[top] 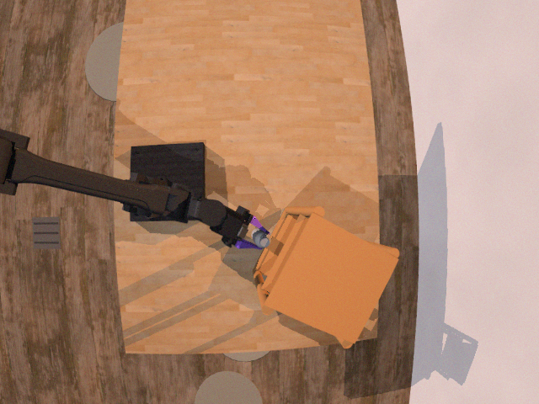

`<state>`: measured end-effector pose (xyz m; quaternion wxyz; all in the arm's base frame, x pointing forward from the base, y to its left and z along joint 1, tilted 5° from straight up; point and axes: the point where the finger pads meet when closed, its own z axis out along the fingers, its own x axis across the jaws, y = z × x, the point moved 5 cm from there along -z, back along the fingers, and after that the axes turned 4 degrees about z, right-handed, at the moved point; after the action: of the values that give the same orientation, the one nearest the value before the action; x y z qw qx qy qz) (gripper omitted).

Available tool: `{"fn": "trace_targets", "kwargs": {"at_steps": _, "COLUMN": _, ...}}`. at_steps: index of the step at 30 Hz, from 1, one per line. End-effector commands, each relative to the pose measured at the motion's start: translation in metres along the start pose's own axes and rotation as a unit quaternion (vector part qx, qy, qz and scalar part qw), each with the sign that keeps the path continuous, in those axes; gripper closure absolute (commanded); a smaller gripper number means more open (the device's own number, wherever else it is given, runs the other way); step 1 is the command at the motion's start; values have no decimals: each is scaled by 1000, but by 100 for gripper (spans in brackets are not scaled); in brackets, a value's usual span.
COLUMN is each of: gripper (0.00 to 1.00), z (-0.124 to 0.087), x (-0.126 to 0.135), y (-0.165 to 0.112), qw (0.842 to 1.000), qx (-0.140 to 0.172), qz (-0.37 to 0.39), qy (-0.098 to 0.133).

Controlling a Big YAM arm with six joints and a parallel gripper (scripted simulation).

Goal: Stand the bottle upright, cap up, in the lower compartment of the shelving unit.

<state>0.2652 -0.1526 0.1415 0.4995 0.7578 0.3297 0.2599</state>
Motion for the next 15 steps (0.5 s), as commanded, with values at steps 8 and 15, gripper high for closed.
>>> {"fn": "trace_targets", "kwargs": {"at_steps": 8, "gripper": 72, "z": 13, "x": 5, "y": 42, "qw": 999, "qx": -45, "qz": 9, "qy": 2}}
{"fn": "trace_targets", "kwargs": {"at_steps": 15, "gripper": 72, "z": 11, "x": 4, "y": 38, "qw": 999, "qx": -45, "qz": 9, "qy": 2}}
